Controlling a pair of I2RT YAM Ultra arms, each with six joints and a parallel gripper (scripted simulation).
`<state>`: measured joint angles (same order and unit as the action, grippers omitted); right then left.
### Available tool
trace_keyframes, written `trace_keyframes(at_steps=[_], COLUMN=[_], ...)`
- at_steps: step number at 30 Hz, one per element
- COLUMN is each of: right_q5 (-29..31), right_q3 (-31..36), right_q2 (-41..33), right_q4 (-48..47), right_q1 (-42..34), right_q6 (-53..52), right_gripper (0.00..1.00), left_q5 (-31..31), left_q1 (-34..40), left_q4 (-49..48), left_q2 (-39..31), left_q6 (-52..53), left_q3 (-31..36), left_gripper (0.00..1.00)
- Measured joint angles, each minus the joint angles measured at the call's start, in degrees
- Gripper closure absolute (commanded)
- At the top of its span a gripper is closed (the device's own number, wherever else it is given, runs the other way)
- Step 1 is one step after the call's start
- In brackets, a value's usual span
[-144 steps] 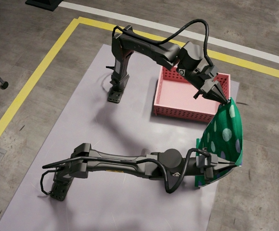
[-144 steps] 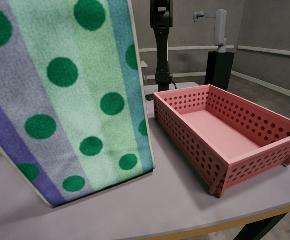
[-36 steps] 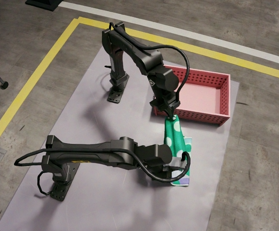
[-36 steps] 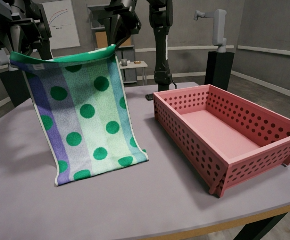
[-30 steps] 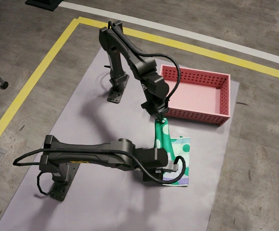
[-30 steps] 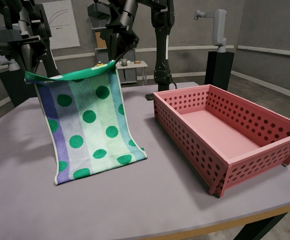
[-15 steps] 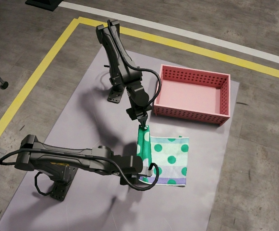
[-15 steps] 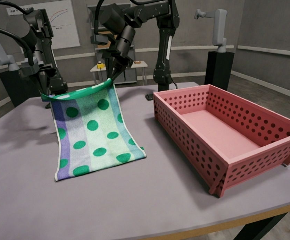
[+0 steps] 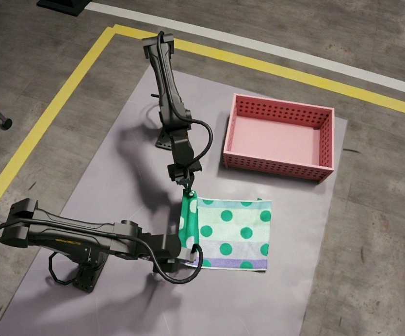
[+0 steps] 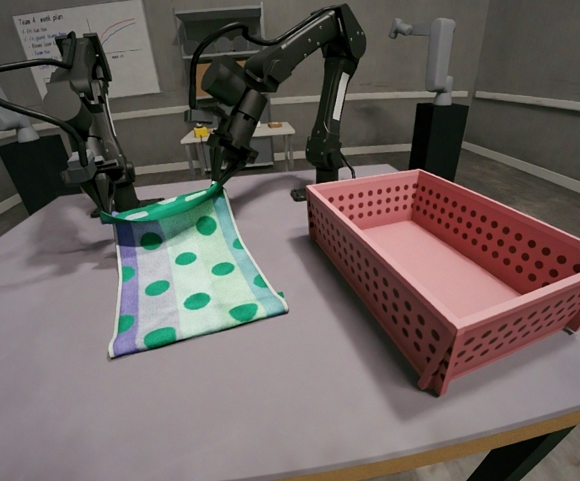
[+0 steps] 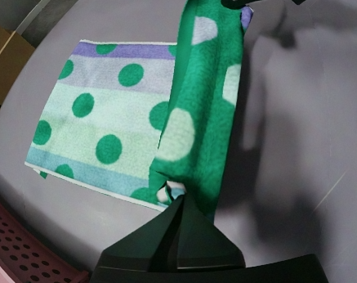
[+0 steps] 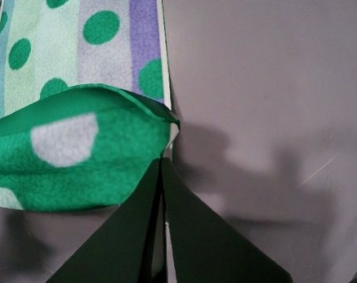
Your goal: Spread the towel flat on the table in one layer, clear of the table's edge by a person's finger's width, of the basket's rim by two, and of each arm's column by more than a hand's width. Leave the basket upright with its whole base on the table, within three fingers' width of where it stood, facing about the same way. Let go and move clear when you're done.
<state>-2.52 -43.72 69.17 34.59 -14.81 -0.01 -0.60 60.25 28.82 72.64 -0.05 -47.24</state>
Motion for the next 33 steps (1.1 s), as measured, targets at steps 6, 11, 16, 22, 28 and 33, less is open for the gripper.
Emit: trace_keyframes(at_steps=[6,11,16,22,28,33], right_q5=[-0.15,-0.15,-0.20,-0.22,-0.22,-0.26], right_q3=[6.95,13.00,19.43,24.24,27.87,28.15], right_q2=[-3.98,-8.28,-12.20,-15.69,-18.97,-18.67], right_q4=[-3.39,-6.49,-8.76,-9.92,-11.85,-11.54], right_q1=[0.31,0.79,1.07,1.44,1.86,2.03], right_q6=[0.00,0.02,0.02,0.04,0.09,0.15], right_gripper=[1.00,1.00,1.00,1.00,1.00,1.00], left_q5=[0.24,0.39,0.55,0.61,0.74,0.76], left_q1=[3.26,6.43,9.73,12.37,14.49,16.06], left_q4=[-5.25,-9.60,-14.47,-18.99,-22.91,-25.88], left_q2=[-0.15,0.02,1.38,3.39,5.03,6.75], left_q6=[-0.02,-0.02,-0.02,-0.02,-0.02,-0.02], left_q3=[4.57,8.22,11.89,14.38,16.02,17.25], left_gripper=[1.00,1.00,1.00,1.00,1.00,1.00])
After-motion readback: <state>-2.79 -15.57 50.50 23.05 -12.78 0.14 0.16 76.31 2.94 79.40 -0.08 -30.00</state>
